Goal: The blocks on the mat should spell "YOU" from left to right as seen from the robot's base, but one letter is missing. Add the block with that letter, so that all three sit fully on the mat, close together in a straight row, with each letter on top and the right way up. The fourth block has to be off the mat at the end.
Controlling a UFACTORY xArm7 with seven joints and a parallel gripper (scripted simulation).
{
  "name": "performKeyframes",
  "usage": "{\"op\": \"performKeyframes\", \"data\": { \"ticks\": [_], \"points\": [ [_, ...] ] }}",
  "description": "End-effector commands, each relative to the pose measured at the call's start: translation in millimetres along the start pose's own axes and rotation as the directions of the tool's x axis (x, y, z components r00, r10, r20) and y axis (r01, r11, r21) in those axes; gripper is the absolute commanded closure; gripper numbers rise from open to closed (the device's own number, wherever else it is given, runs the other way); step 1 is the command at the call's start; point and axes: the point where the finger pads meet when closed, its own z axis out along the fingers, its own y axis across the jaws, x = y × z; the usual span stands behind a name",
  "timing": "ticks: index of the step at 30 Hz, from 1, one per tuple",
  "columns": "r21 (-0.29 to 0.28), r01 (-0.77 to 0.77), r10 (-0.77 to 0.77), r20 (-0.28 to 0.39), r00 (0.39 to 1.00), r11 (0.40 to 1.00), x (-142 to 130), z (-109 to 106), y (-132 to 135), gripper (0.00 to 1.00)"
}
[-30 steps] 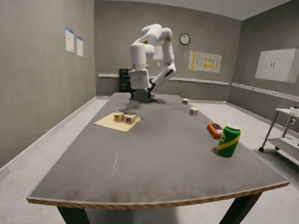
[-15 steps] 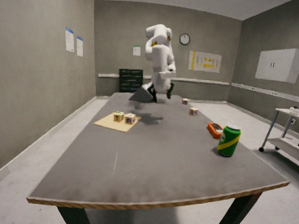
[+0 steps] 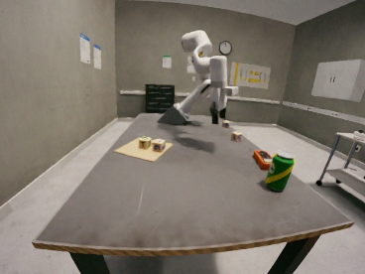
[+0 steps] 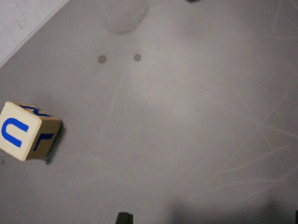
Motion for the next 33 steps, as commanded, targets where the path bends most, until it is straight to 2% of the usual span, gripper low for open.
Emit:
{"op": "performKeyframes", "data": {
  "ticks": [1,9,11,12,15,23,26,28,30,33],
  "points": [
    [-0.007,0.138,-0.138,0.004,0.990,0.990,16.5,-0.8,-24.4,0.00],
    [-0.016,0.405,-0.404,0.032,0.914,0.914,39.1,1.7,-73.1,0.00],
    [-0.016,0.405,-0.404,0.032,0.914,0.914,39.1,1.7,-73.1,0.00],
    [-0.019,0.494,-0.493,0.045,0.869,0.869,44.8,2.7,-90.3,0.00],
    [-0.021,0.553,-0.551,0.056,0.832,0.833,48.1,3.5,-101.9,0.00],
    [-0.020,0.764,-0.758,0.112,0.643,0.645,55.7,7.6,-147.6,0.00],
    [-0.015,0.827,-0.818,0.136,0.559,0.562,56.3,9.6,-163.3,0.00],
    [-0.015,0.827,-0.818,0.136,0.559,0.562,56.3,9.6,-163.3,0.00],
    [-0.009,0.874,-0.862,0.159,0.481,0.486,55.9,11.6,-176.1,0.00],
    [-0.004,0.896,-0.882,0.172,0.439,0.444,55.3,12.7,-182.6,0.00]
  ]
}}
